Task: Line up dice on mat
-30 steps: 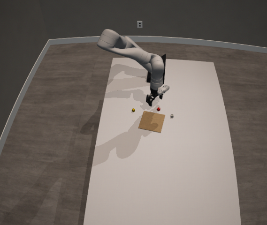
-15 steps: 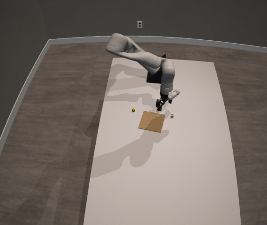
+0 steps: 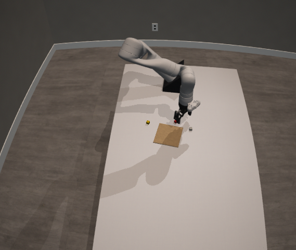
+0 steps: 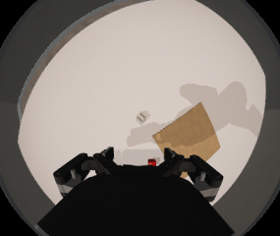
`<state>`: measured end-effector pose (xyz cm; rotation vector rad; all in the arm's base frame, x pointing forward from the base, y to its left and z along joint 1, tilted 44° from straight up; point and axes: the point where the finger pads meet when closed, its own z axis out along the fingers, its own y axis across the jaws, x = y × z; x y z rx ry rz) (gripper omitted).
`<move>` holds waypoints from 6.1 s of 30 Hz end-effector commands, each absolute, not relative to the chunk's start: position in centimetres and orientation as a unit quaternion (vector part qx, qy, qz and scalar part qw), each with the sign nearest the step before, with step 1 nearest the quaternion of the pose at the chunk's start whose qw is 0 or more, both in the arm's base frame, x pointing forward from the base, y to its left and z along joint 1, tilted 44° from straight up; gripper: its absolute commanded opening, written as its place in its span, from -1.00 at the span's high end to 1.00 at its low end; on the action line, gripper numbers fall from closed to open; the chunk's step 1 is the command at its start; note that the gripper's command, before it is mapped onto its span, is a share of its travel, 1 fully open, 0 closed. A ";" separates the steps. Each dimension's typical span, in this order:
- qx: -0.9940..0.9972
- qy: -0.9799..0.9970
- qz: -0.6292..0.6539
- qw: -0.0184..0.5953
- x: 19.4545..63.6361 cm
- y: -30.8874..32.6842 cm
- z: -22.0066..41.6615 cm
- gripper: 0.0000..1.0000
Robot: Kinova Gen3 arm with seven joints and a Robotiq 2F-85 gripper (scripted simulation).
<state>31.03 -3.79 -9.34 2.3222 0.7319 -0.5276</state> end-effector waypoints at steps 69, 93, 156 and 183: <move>0.878 0.295 -0.207 0.316 31.6 0.2 1.0 -1.00; 0.878 0.295 -0.207 0.316 31.6 0.2 1.1 -1.00; 0.858 -0.349 0.048 0.375 30.8 -3.2 -2.4 -1.00; 0.830 -0.412 0.077 0.369 30.9 -3.6 -2.7 0.39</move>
